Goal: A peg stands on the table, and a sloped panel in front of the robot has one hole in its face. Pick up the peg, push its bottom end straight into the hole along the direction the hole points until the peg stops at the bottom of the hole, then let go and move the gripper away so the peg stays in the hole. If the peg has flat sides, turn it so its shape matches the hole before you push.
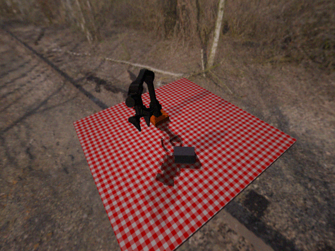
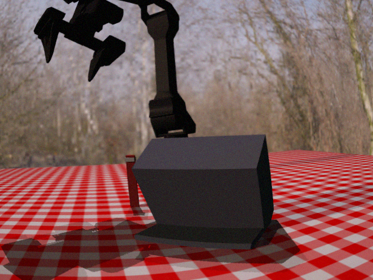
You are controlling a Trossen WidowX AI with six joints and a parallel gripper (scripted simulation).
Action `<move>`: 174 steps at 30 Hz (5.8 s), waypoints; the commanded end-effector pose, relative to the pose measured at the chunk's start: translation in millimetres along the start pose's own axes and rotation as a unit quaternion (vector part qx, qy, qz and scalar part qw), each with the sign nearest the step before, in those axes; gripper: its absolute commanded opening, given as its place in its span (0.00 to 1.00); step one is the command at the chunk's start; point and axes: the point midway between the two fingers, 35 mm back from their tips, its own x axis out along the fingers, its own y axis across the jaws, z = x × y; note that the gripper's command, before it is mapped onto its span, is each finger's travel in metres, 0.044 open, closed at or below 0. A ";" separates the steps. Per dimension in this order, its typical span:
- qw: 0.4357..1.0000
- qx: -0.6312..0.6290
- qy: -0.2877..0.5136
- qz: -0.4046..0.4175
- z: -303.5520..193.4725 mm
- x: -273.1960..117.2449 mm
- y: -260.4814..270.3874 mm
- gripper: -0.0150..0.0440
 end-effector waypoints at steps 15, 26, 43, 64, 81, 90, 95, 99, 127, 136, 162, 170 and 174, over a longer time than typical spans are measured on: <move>0.972 -0.185 0.053 0.138 25.8 65.8 60.7 1.00; 0.921 -0.311 0.083 0.219 36.3 95.9 102.2 1.00; 0.906 -0.339 0.089 0.236 33.8 114.1 115.0 1.00; 0.906 -0.339 0.089 0.236 22.4 144.2 126.7 1.00; 0.908 -0.337 0.088 0.234 18.6 154.3 131.3 0.78; 0.908 -0.337 0.088 0.234 18.6 154.3 131.3 0.38; 0.908 -0.337 0.088 0.234 18.6 154.3 131.3 0.29; 0.908 -0.337 0.088 0.234 18.6 154.3 131.3 0.25; 0.907 -0.339 0.088 0.236 44.2 91.4 102.7 0.25; 0.902 -0.355 0.091 0.229 49.0 88.6 102.8 0.25; 0.859 -0.469 0.110 0.173 70.6 104.7 115.7 0.25; 0.843 -0.502 0.115 0.155 77.6 108.5 120.2 0.25; 0.835 -0.517 0.118 0.146 81.1 110.2 122.5 0.25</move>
